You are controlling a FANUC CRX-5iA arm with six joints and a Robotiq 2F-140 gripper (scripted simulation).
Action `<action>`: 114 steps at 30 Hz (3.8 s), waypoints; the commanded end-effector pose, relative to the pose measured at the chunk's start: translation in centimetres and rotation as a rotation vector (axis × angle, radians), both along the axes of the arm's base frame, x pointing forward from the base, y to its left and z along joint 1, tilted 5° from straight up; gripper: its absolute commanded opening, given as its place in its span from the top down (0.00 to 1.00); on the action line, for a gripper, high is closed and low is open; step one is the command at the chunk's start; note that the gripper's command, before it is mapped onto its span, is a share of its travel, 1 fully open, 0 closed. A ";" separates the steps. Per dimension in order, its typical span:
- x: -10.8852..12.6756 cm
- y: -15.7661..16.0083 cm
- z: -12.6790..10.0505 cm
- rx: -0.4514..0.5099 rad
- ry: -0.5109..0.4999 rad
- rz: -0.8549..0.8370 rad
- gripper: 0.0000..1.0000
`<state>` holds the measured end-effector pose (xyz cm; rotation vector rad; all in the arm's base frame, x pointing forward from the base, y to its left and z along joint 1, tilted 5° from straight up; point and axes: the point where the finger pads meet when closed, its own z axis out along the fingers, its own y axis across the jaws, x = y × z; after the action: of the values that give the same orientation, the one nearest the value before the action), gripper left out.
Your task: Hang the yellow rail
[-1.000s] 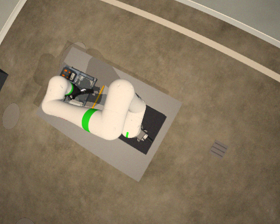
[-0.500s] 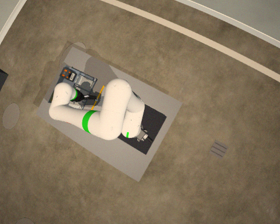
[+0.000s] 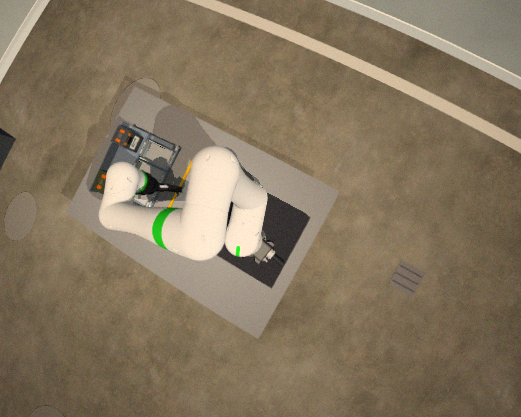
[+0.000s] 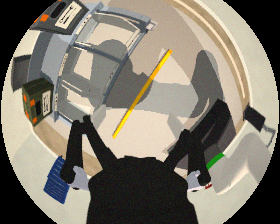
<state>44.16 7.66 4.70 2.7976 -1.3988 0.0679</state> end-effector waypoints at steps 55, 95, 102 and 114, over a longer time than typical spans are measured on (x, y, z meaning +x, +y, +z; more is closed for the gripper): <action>0.2 -0.1 0.4 -0.017 -0.032 -0.429 0.00; 0.2 -0.1 0.4 -0.017 -0.032 -0.429 0.70; 0.4 -0.4 -3.6 -0.017 -0.032 -0.429 0.70; 0.5 -0.5 -4.7 -0.017 -0.032 -0.429 0.70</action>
<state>44.58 7.19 0.86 2.4265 -1.9548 0.1173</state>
